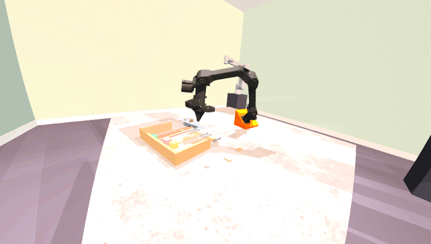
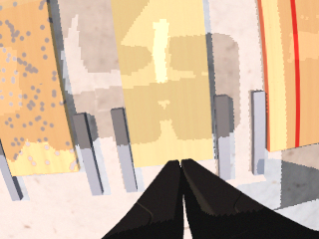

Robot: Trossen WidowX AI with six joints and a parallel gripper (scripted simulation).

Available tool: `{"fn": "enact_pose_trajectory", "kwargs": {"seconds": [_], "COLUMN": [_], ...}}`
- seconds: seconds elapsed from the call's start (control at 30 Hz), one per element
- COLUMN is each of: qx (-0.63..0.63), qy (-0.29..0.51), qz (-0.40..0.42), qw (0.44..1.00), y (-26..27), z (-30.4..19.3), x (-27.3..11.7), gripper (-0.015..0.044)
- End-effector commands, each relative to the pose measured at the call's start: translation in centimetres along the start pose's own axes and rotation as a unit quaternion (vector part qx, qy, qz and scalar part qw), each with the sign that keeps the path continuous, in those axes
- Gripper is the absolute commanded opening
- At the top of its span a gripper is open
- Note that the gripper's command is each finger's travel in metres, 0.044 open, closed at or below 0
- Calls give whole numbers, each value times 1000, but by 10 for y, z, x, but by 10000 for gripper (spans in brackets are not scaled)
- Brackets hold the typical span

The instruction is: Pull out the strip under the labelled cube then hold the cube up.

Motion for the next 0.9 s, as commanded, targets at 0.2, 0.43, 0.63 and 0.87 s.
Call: {"fn": "enact_pose_trajectory", "kwargs": {"seconds": [0.2,0.43,0.63,0.87], "qx": [-14,-14,-14,-14], "qy": [25,25,25,25], "qz": [-1,-1,-1,-1], "qw": [1000,1000,1000,1000], "y": [0,0,-1,-1], "z": [3,3,2,1], "x": [9,20,30,42], "gripper": [0,0,0,0]}}
Point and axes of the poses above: the point midway between the two fingers, 35 mm back from their tips, its own x axis out along the fingers, its own y axis across the jaws, z = x × y, the point moved 5 cm from there along -x, back along the fingers, and after that the axes turned 15 degrees about x, right-handed, at the moved point
